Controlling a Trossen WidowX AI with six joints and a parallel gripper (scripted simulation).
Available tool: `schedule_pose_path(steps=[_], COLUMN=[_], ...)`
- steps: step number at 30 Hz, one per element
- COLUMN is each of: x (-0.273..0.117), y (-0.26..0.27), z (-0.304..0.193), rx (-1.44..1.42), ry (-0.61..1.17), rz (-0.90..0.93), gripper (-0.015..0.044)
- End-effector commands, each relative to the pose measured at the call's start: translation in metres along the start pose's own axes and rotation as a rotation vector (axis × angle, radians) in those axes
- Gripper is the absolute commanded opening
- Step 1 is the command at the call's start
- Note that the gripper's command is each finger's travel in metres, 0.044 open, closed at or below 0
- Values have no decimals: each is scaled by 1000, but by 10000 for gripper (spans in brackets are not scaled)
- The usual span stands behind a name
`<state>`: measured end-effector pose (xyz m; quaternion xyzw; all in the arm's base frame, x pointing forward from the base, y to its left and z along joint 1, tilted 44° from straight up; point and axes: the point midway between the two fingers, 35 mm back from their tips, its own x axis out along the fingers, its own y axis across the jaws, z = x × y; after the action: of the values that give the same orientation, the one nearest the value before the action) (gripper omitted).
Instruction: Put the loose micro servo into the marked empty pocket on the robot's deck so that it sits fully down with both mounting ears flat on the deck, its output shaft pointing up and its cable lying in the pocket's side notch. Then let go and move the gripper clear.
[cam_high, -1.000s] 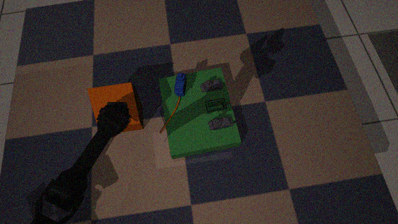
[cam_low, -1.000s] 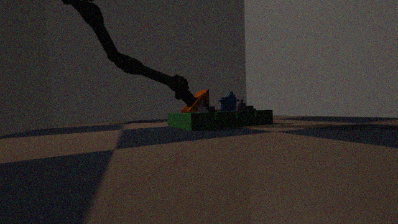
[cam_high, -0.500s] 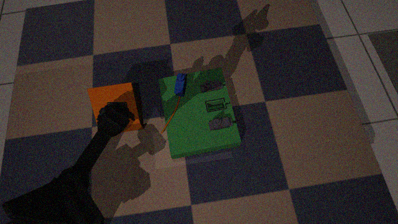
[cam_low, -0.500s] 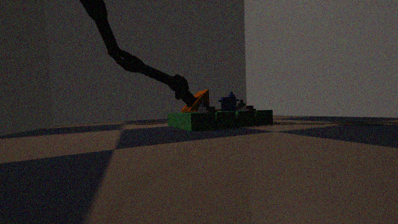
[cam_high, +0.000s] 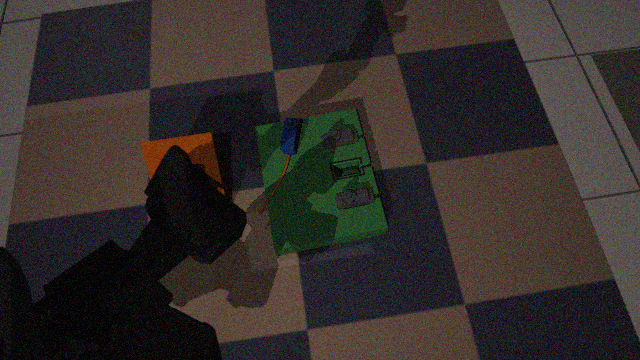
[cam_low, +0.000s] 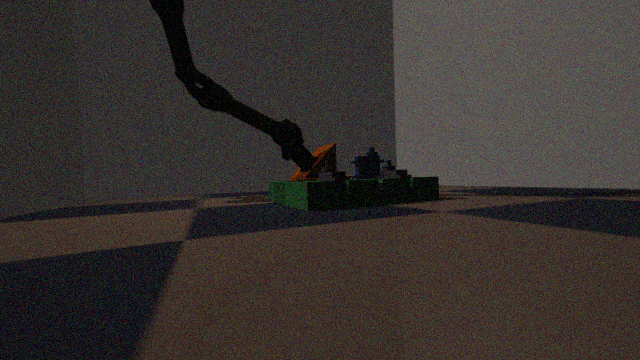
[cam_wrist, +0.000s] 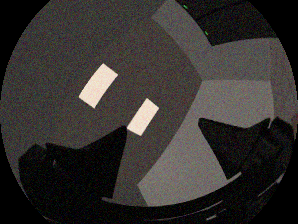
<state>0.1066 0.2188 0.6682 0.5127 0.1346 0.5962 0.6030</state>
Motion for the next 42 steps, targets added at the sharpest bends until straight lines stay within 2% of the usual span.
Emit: schedule_pose_path(steps=[1,10,24,33,42], x=[16,29,37,21,-12], y=[-45,-99,-230,-314,-391], z=[-3,-10,-34,-54,-80], rx=[92,195,456,601,719], ry=[-4,-13,-88,-182,-307], rz=[-118,-261,-614,-868,-1125], gripper=[440,440,440,440,440])
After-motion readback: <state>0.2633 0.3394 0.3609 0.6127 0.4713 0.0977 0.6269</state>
